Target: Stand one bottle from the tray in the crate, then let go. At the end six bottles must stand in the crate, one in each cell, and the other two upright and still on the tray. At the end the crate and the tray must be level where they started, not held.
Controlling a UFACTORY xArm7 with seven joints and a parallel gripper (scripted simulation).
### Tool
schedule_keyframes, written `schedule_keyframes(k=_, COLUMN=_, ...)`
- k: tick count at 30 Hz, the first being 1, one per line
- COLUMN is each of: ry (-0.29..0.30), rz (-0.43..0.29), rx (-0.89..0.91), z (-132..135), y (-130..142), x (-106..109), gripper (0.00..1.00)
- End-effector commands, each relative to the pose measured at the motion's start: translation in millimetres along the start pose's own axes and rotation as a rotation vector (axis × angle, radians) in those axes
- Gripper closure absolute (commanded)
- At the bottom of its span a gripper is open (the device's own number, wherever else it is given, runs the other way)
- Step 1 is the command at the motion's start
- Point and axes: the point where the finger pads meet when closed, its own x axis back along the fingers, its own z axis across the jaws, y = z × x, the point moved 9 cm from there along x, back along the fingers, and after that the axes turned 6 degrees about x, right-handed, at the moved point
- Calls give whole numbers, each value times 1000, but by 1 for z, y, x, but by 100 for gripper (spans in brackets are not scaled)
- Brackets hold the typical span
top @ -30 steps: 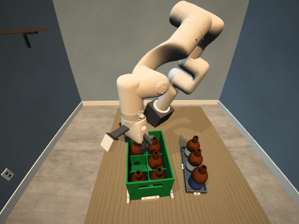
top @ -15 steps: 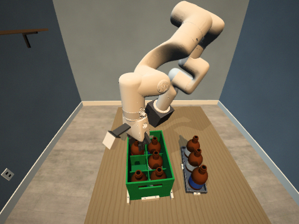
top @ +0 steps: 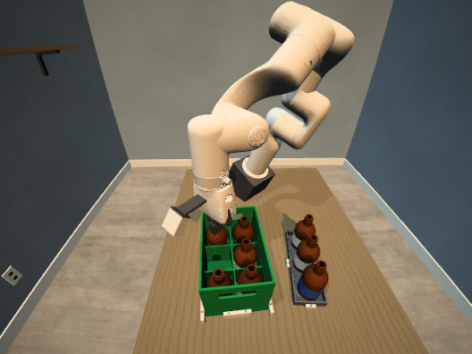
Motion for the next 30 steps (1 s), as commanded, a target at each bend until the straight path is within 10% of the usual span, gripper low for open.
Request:
schedule_keyframes(k=1, ry=0, rz=4, rx=0, z=0, y=-1, x=2, gripper=100)
schedule_keyframes(k=17, ry=-1, rz=4, rx=-2, z=-3, y=0, x=2, gripper=100)
schedule_keyframes(k=30, ry=-8, rz=-2, rx=-180, z=-147, y=94, x=1, gripper=100)
